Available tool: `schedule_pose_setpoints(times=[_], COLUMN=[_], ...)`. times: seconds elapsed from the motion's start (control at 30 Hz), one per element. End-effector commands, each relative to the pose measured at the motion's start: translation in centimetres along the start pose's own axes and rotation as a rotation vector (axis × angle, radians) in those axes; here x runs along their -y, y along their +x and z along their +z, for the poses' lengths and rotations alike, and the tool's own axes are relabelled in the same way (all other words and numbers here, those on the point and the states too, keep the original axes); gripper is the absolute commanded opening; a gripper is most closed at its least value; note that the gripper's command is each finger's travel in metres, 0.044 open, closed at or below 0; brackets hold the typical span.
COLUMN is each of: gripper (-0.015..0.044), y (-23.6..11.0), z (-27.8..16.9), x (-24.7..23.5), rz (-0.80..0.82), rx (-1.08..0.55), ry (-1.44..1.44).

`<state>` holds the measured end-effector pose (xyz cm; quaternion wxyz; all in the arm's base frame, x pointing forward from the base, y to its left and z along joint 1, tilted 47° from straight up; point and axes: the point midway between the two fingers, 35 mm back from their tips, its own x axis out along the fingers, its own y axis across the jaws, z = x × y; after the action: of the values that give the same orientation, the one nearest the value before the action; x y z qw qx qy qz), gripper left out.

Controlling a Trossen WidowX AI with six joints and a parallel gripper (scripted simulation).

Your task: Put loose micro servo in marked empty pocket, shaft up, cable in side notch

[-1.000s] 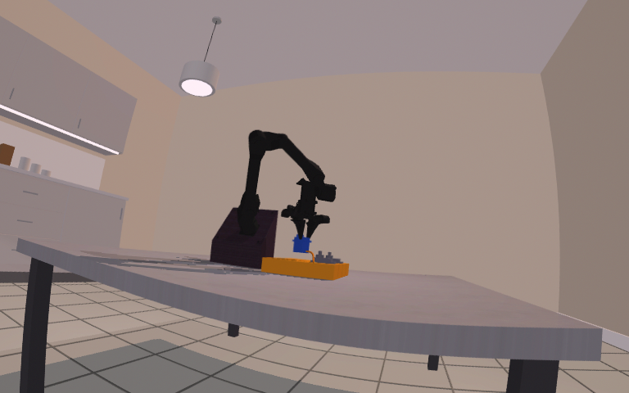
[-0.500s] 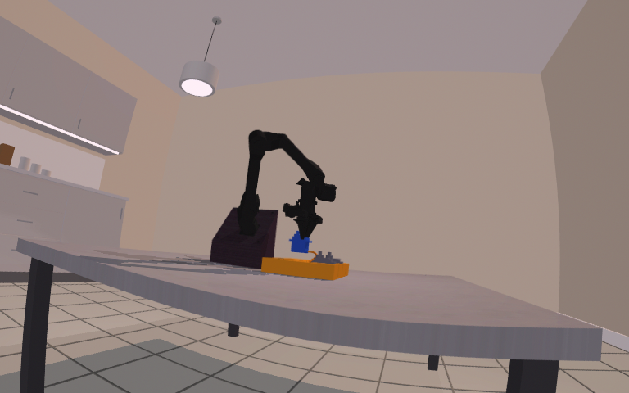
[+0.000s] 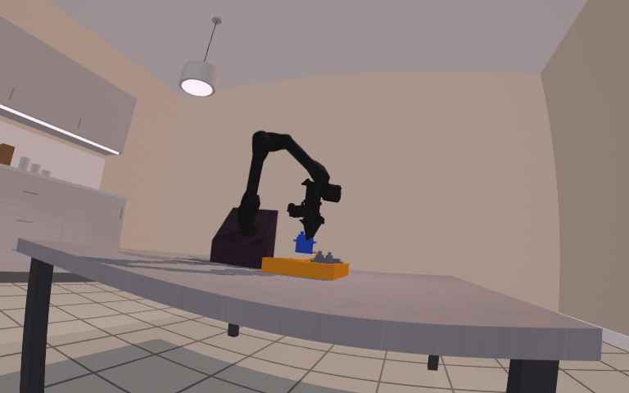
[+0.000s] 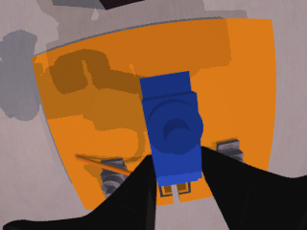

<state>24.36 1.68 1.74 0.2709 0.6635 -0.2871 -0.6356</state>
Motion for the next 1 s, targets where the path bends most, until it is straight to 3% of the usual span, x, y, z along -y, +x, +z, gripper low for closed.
schedule_pose_setpoints(times=[0.0, 0.63, 0.97], gripper=[0.0000, 0.0000, 0.0000], y=[-0.2, -0.4, 0.4], z=[-1.7, -9.1, -9.3], x=[0.0, -0.2, -0.2], rz=[0.001, 0.001, 0.002], rx=[-0.012, -0.015, -0.015], ry=[0.003, 0.006, 0.006])
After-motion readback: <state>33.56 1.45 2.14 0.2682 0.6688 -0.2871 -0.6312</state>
